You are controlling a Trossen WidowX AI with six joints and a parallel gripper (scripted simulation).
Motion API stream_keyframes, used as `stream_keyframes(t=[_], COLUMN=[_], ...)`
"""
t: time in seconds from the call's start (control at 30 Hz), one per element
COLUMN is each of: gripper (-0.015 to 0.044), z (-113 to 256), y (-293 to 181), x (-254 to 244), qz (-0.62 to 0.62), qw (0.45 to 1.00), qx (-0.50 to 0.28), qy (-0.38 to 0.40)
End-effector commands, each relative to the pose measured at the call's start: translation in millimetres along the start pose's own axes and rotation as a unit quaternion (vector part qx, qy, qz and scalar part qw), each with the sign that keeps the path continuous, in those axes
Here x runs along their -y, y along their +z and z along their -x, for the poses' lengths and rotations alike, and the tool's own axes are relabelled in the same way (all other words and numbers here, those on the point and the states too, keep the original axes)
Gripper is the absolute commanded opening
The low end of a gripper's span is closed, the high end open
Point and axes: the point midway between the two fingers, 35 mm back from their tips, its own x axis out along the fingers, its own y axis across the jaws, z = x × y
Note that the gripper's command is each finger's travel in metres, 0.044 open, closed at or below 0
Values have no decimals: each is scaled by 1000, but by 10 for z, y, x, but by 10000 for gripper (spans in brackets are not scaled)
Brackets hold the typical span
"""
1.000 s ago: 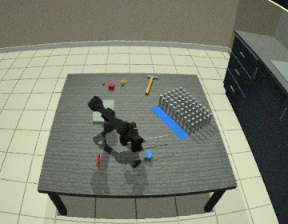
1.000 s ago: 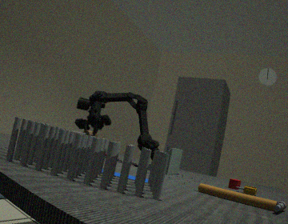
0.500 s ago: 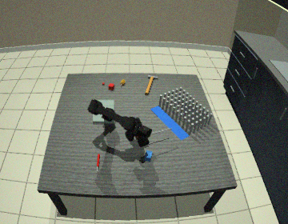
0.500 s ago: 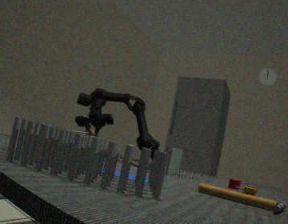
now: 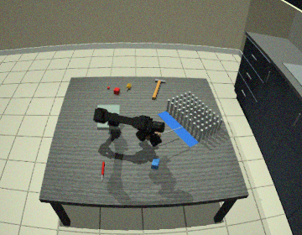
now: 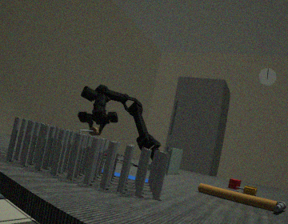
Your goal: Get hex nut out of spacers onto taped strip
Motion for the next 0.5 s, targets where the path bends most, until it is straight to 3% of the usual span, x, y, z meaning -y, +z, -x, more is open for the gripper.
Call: stream_keyframes(t=[0.0, 0.47], gripper=[0, 0], z=[-20, -31], y=[-111, -447], x=[99, 444], qz=[14, 62], qw=[1000, 997], qx=[3, 7], qy=[7, 42])
